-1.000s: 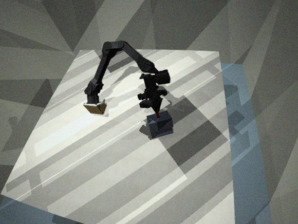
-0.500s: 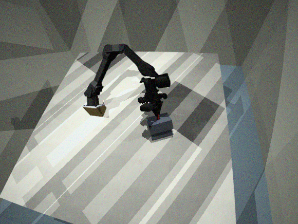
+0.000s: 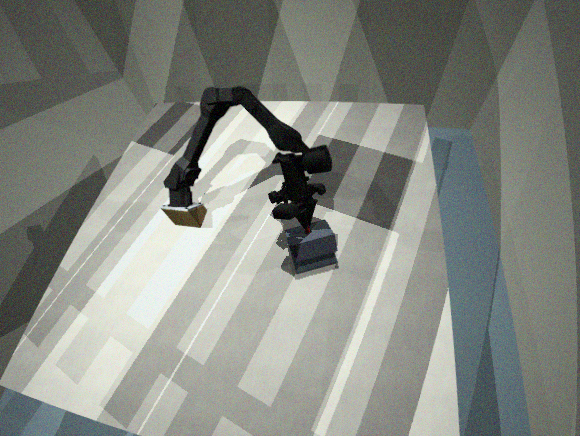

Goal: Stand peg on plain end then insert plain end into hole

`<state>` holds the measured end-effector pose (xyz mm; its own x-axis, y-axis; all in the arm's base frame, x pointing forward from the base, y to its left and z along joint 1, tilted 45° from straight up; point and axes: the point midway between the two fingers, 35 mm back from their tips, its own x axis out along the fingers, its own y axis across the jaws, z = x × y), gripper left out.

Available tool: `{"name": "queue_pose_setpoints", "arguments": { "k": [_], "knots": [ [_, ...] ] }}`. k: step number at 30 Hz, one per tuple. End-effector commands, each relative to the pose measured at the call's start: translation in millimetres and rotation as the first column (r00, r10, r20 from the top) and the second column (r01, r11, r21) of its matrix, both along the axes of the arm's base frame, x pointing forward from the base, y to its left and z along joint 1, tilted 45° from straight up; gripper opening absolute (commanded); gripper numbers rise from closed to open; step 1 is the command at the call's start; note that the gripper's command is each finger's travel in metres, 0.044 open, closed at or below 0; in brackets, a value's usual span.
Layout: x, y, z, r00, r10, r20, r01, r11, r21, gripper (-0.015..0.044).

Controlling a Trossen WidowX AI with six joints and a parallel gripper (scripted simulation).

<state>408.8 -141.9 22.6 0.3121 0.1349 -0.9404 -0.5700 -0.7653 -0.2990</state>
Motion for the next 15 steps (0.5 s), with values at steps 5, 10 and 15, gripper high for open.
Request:
{"name": "queue_pose_setpoints", "arguments": {
  "k": [5, 10, 15],
  "knots": [
    [0.0, -0.1, 0.2, 1.000, 0.000, 0.000, 0.000, 1.000, 0.000, 0.0026],
    [0.0, -0.1, 0.2, 1.000, 0.000, 0.000, 0.000, 1.000, 0.000, 0.0157],
    [0.0, -0.1, 0.2, 1.000, 0.000, 0.000, 0.000, 1.000, 0.000, 0.0289]
  ]
}}
